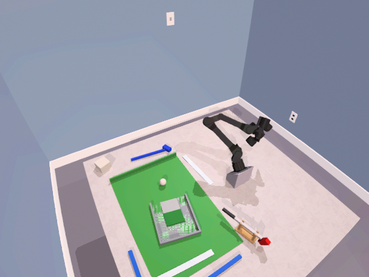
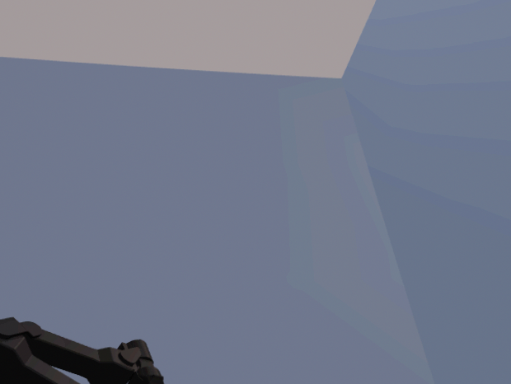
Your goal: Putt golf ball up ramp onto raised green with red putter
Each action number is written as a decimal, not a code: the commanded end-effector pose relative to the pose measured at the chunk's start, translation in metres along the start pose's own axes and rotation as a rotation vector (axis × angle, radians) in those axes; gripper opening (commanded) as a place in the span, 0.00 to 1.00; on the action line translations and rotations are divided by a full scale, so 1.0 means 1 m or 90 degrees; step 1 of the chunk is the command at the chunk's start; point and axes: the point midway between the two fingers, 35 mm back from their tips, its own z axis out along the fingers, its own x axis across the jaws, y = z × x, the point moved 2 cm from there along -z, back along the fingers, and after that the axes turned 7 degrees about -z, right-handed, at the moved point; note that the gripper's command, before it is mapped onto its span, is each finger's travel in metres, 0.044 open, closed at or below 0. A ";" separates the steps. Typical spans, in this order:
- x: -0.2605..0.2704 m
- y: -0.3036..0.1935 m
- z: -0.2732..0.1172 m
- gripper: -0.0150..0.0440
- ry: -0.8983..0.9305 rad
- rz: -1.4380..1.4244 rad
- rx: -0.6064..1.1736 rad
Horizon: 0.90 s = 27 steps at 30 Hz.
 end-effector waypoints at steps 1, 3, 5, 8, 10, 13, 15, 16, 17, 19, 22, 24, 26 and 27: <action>-0.001 -0.002 -0.001 0.98 -0.004 0.004 0.006; -0.012 -0.016 -0.011 1.00 -0.037 0.035 0.054; -0.026 -0.038 -0.028 1.00 -0.086 0.084 0.125; -0.041 -0.070 -0.061 1.00 -0.159 0.163 0.228; -0.047 -0.089 -0.086 1.00 -0.205 0.218 0.294; -0.049 -0.117 -0.128 1.00 -0.273 0.303 0.388; -0.046 -0.132 -0.157 1.00 -0.316 0.363 0.447; -0.043 -0.140 -0.172 1.00 -0.337 0.394 0.475; -0.039 -0.146 -0.188 1.00 -0.357 0.425 0.503; -0.028 -0.158 -0.218 1.00 -0.396 0.490 0.555; -0.005 -0.169 -0.260 1.00 -0.456 0.597 0.613; 0.014 -0.173 -0.284 1.00 -0.496 0.671 0.641; 0.030 -0.175 -0.302 1.00 -0.525 0.729 0.660; 0.035 -0.175 -0.308 1.00 -0.535 0.748 0.666</action>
